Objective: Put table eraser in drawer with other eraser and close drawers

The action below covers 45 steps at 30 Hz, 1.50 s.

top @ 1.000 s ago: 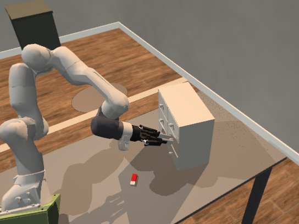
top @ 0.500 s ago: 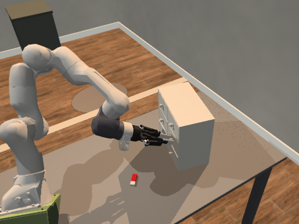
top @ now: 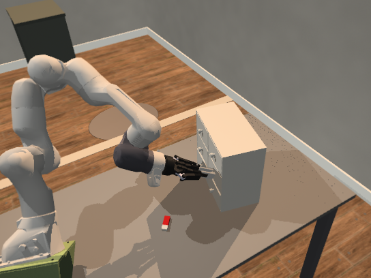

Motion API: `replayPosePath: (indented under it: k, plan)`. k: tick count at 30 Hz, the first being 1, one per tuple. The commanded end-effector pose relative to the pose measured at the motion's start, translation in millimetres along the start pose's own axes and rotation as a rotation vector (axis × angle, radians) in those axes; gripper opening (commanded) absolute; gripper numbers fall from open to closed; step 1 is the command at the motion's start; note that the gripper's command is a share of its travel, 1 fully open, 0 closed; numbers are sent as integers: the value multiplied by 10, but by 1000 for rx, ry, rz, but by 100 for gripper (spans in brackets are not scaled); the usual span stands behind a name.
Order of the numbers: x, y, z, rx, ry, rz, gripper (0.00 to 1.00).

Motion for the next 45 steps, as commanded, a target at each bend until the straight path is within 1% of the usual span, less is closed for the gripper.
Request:
replayPosePath:
  k: [1,29,45]
  plan:
    - [11,-11,8,0,5,4,8]
    - [15,-5,8,0,5,4,8]
    - [52,60,9,0,5,4,8]
Point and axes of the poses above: the point where the finger pads meet when closed, its own y axis back along the fingers, its own z axis across the jaws, x = y × z, the point moved 2 cm from there along y, back along the fingers, and after that the axes turned 2 degrees about y, right-handed, at the moved point
